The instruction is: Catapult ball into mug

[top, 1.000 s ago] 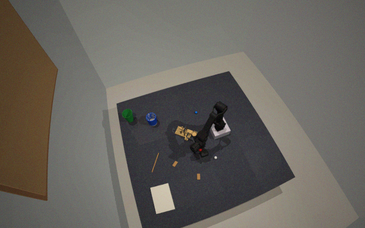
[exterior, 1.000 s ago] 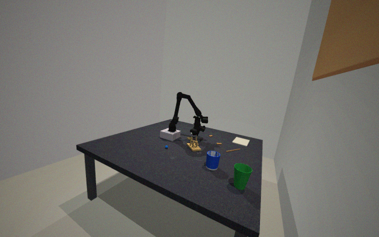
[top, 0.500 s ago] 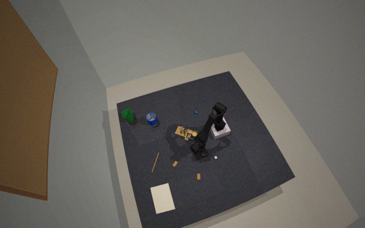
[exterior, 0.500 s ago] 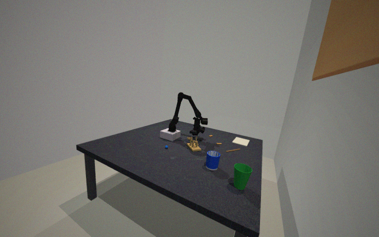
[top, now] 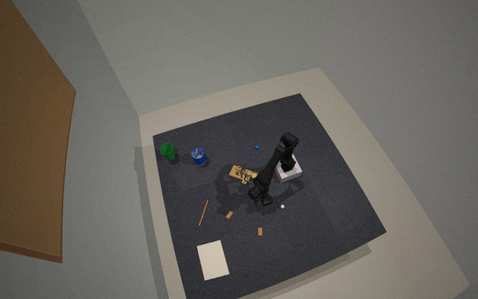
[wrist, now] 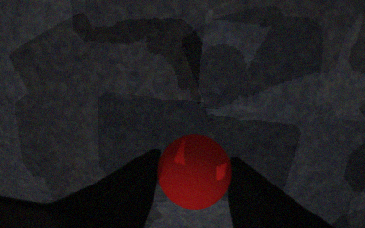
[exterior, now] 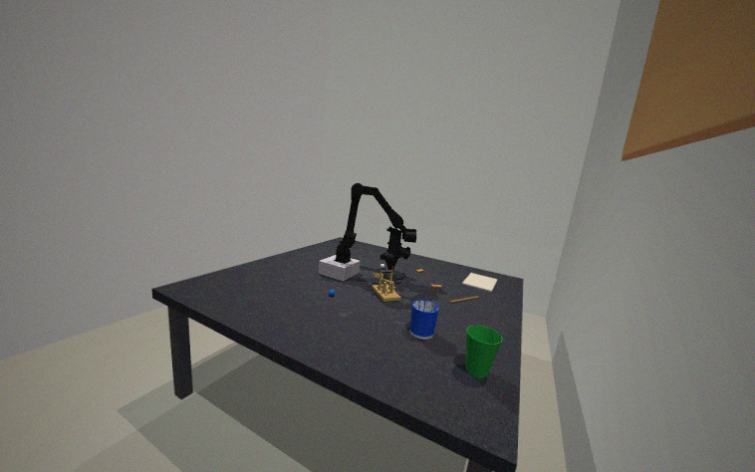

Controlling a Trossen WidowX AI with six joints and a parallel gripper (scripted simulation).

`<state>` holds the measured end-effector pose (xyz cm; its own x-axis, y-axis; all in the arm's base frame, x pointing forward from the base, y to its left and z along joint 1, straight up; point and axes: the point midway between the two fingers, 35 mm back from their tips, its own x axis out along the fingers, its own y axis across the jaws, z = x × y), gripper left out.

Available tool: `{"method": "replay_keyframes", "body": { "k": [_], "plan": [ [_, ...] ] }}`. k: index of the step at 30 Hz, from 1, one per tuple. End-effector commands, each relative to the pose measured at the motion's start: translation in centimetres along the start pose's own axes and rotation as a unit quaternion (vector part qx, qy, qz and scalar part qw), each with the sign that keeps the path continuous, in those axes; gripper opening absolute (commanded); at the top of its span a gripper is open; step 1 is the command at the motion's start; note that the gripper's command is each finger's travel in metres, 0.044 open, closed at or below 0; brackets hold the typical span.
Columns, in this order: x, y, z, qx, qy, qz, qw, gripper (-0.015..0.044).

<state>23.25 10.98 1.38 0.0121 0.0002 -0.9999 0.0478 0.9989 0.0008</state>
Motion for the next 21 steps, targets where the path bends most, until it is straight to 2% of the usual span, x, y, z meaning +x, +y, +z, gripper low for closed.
{"method": "replay_keyframes", "body": {
  "k": [1, 12, 21],
  "plan": [
    [-2.3, 0.2, 0.4, 0.002, -0.004, 0.003, 1.0, 0.0],
    [-9.1, -0.1, -0.1, 0.002, -0.004, 0.003, 1.0, 0.0],
    [-8.7, -1.6, 0.2, 0.041, 0.013, 0.001, 0.999, 0.0]
  ]
}}
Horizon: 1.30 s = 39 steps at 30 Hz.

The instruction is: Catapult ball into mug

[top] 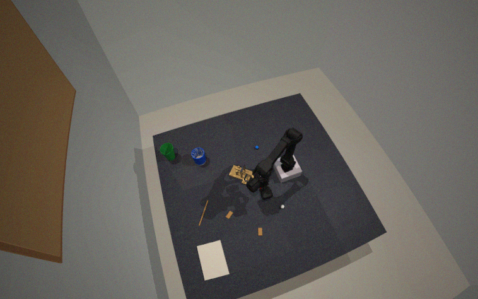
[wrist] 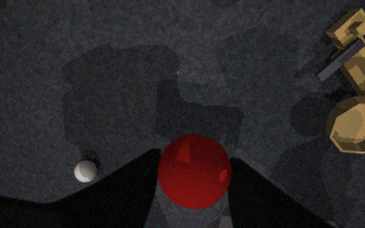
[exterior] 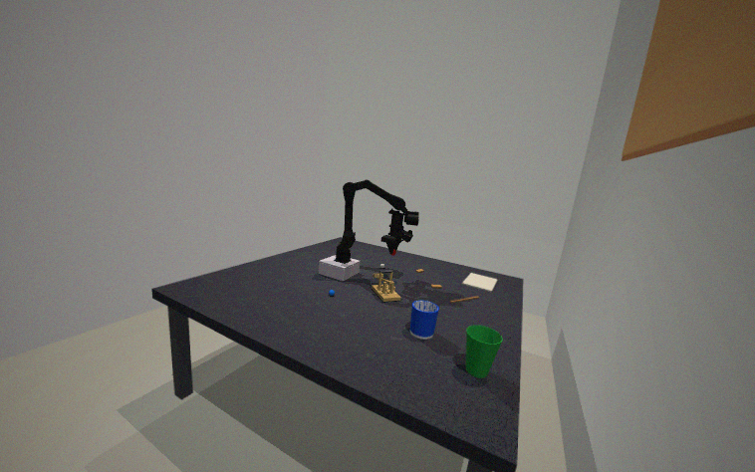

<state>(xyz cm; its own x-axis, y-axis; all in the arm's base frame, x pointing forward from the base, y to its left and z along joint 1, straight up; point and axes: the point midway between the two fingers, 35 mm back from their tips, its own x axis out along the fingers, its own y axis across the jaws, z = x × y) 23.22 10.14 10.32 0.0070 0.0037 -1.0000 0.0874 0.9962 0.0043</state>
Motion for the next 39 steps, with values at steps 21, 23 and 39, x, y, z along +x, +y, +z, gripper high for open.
{"method": "replay_keyframes", "body": {
  "k": [21, 23, 39],
  "plan": [
    [2.3, -8.4, 1.2, 0.193, 0.094, 0.016, 0.976, 0.0],
    [2.5, -9.2, 1.2, 0.209, 0.101, 0.019, 0.972, 0.0],
    [3.7, -14.3, 0.4, 0.328, 0.154, 0.054, 0.931, 0.0]
  ]
}}
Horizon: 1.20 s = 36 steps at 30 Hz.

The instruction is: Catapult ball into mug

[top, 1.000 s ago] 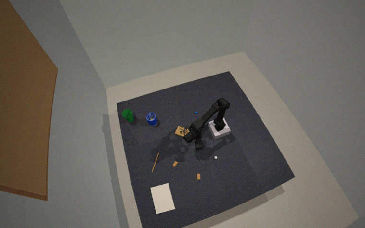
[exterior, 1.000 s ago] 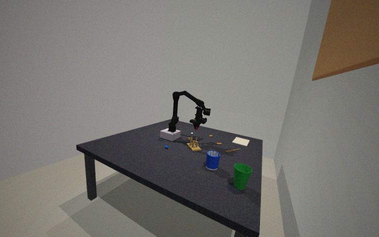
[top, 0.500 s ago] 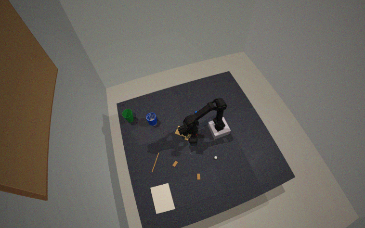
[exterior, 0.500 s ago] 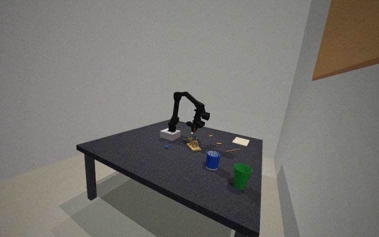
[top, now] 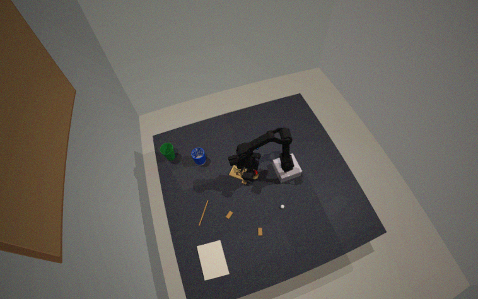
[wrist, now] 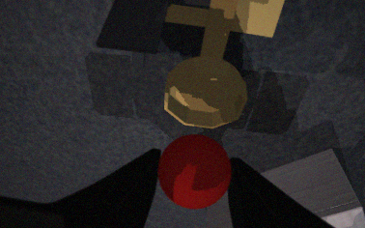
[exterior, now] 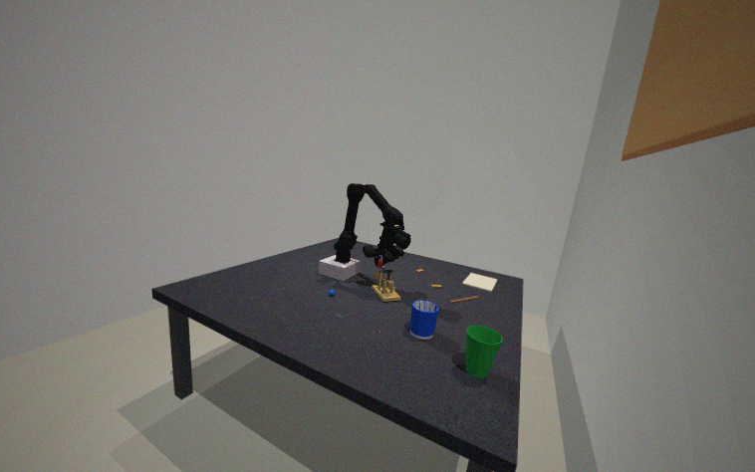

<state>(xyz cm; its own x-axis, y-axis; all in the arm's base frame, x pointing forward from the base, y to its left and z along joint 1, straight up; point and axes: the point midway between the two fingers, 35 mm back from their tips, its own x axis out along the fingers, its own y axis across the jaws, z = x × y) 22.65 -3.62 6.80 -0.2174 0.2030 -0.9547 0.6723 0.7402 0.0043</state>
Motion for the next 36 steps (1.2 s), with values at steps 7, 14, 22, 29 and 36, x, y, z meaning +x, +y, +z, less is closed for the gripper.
{"method": "replay_keyframes", "body": {
  "k": [7, 14, 22, 29, 36],
  "plan": [
    [1.2, -0.5, 0.6, 0.014, 0.012, 0.006, 1.0, 0.0],
    [1.8, -0.4, 0.8, 0.014, 0.012, 0.006, 1.0, 0.0],
    [2.9, -0.4, 1.1, 0.014, 0.012, 0.006, 1.0, 0.0],
    [2.5, -0.4, 1.1, 0.014, 0.007, 0.006, 1.0, 0.0],
    [2.5, -0.4, 1.1, 0.014, 0.007, 0.006, 1.0, 0.0184]
  ]
}}
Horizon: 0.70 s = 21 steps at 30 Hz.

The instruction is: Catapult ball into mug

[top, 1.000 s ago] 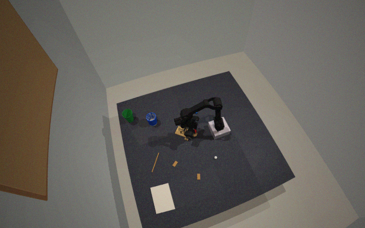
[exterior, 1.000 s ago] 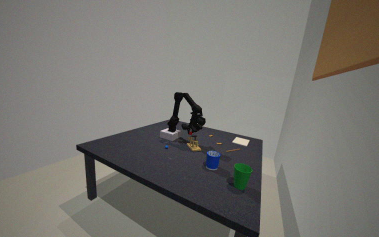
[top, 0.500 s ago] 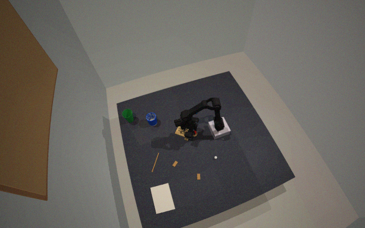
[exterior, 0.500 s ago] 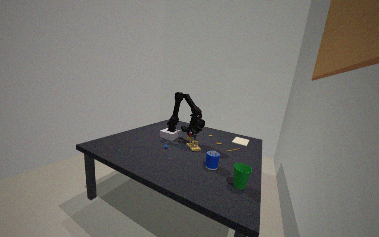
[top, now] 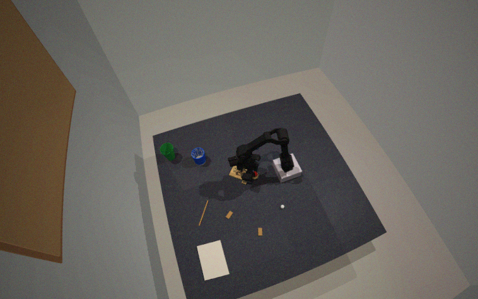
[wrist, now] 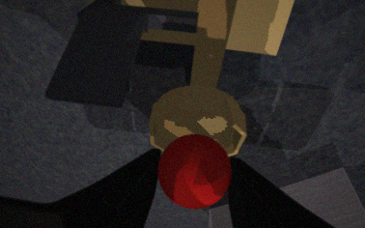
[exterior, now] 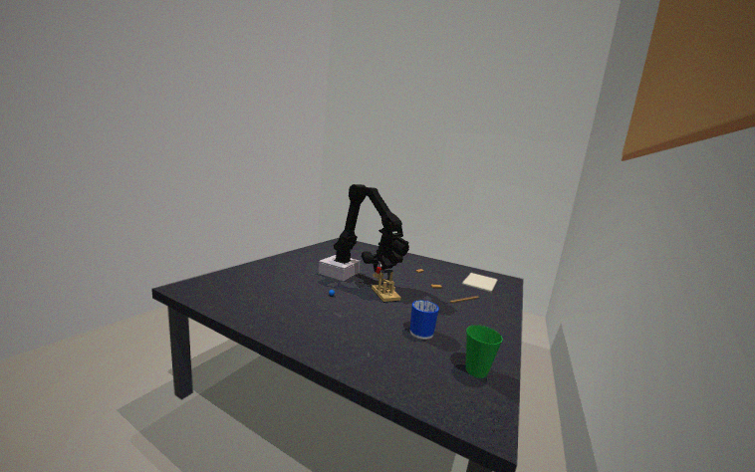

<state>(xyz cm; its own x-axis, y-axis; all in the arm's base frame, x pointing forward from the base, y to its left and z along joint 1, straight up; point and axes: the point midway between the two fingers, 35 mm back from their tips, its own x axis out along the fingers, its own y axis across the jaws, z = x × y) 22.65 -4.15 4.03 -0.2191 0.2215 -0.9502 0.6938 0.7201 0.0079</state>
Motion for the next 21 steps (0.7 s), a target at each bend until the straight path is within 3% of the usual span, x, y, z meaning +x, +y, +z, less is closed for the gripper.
{"method": "replay_keyframes", "body": {
  "k": [1, 4, 10, 12, 14, 21],
  "plan": [
    [0.0, 0.0, 0.0, 0.0, 0.0, 0.0, 1.0, 0.021],
    [-1.0, 0.1, -0.2, 0.0, 0.0, 0.0, 1.0, 0.0289],
    [-9.6, 0.1, -3.3, 0.003, -0.004, 0.005, 1.0, 0.044],
    [-10.5, 0.0, -3.8, 0.003, -0.005, 0.005, 1.0, 0.044],
    [-9.1, 0.4, -1.9, -0.002, -0.017, 0.007, 1.0, 0.044],
    [-13.9, 1.5, 5.5, -0.023, -0.129, 0.033, 0.991, 0.044]
  ]
}}
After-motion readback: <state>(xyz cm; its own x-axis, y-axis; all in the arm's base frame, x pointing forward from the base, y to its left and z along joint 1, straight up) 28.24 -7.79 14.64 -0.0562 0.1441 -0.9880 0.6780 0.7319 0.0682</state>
